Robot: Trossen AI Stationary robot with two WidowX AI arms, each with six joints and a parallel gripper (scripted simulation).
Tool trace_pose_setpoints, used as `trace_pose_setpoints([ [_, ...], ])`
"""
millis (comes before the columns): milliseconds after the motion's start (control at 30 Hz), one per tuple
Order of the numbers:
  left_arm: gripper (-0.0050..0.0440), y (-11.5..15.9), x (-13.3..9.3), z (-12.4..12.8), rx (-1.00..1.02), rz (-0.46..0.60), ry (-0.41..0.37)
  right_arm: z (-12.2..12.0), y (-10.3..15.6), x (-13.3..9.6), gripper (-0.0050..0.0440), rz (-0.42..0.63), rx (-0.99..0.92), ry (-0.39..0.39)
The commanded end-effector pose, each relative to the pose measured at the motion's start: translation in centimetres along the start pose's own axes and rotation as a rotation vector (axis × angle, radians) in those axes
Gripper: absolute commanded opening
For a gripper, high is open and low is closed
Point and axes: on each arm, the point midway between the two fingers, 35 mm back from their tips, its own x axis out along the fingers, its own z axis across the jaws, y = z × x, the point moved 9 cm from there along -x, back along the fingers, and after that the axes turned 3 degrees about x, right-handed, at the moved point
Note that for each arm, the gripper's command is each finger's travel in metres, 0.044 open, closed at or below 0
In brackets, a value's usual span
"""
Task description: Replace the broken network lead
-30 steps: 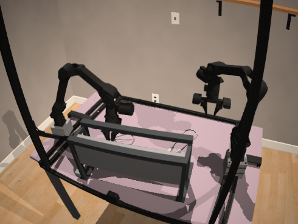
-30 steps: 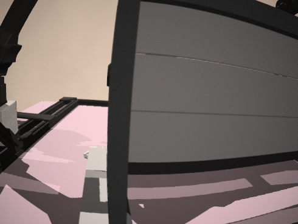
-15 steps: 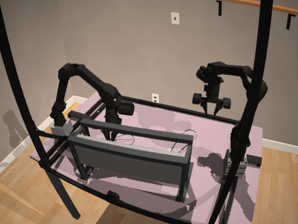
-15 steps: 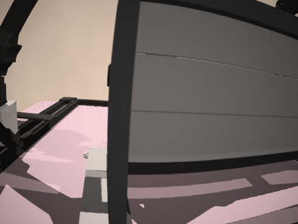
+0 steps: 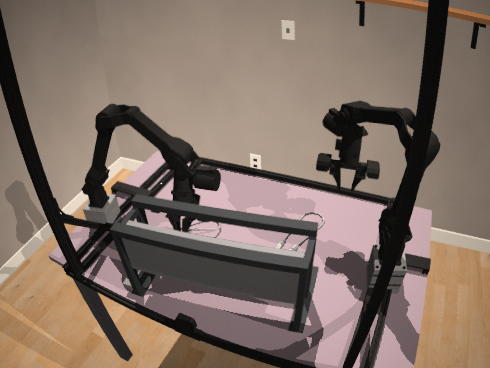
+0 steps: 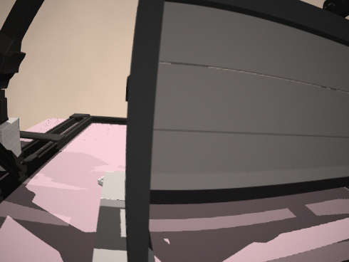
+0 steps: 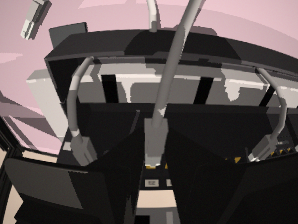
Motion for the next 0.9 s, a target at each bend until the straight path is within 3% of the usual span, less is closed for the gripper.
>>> trace_pose_setpoints([
  [0, 0.0054, -0.02, 0.09, 0.0, -0.003, -0.001, -0.002, 0.0, 0.0, 0.0, 0.0176, 0.0, 0.0, 0.0],
  [867, 0.0054, 0.72, 0.4, 0.0, -0.003, -0.001, -0.002, 0.0, 0.0, 0.0, 0.0176, 0.0, 0.0, 0.0],
])
